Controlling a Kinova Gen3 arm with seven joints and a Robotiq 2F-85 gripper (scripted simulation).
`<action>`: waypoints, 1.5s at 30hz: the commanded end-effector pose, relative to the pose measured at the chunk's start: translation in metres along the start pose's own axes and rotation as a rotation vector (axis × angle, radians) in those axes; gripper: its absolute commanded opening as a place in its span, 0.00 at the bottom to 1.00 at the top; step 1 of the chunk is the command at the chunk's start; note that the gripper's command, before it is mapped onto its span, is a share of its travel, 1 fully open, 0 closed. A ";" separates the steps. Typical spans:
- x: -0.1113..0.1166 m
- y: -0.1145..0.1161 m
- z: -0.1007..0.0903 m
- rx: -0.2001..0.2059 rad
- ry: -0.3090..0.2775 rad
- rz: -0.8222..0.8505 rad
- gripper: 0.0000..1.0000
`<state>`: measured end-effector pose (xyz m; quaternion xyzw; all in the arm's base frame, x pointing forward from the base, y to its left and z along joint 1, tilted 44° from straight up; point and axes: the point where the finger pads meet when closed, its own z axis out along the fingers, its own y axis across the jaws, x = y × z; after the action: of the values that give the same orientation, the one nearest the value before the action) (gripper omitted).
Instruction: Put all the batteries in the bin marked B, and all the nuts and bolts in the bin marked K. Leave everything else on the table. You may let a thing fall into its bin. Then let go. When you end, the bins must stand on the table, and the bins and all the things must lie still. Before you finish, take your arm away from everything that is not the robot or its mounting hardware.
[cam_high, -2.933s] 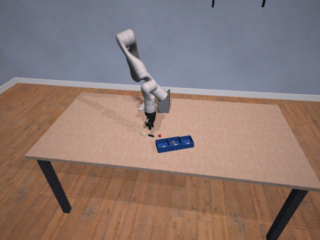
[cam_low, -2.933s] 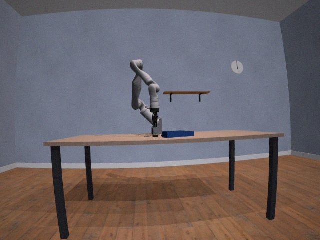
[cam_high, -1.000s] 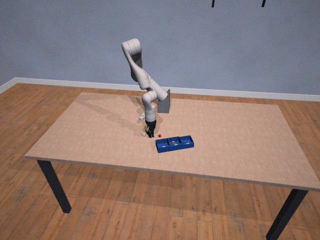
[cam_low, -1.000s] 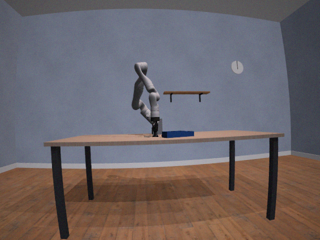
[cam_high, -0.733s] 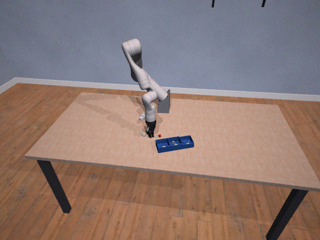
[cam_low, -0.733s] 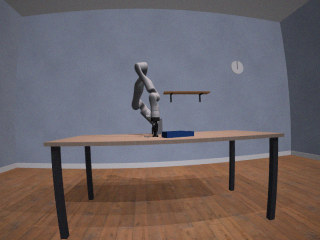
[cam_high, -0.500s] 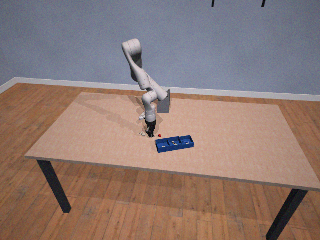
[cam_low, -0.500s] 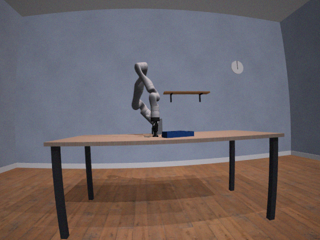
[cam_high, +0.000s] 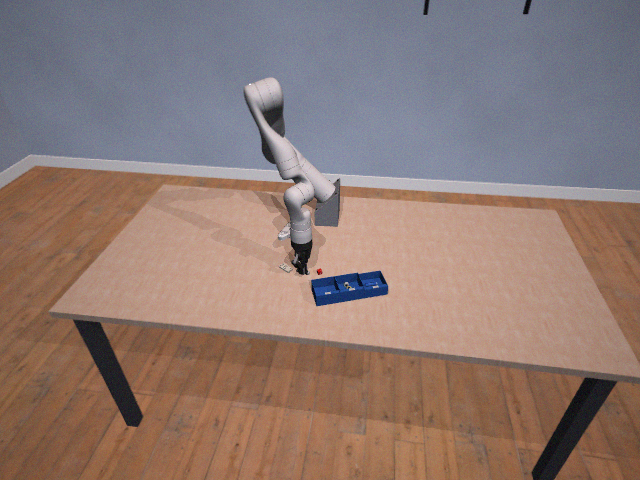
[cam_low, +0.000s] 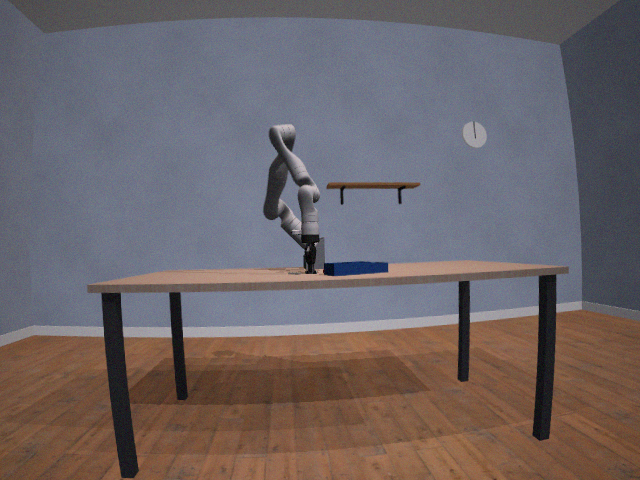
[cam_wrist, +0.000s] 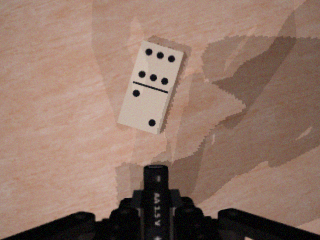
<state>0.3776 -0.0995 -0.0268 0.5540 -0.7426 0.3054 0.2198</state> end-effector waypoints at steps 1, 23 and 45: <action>0.000 0.000 0.000 0.001 -0.001 0.000 0.09; 0.000 0.000 -0.034 0.001 -0.001 0.000 0.09; 0.000 0.000 -0.060 0.001 -0.001 0.000 0.09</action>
<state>0.3768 -0.0581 0.0159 0.5539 -0.7426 0.3054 0.2202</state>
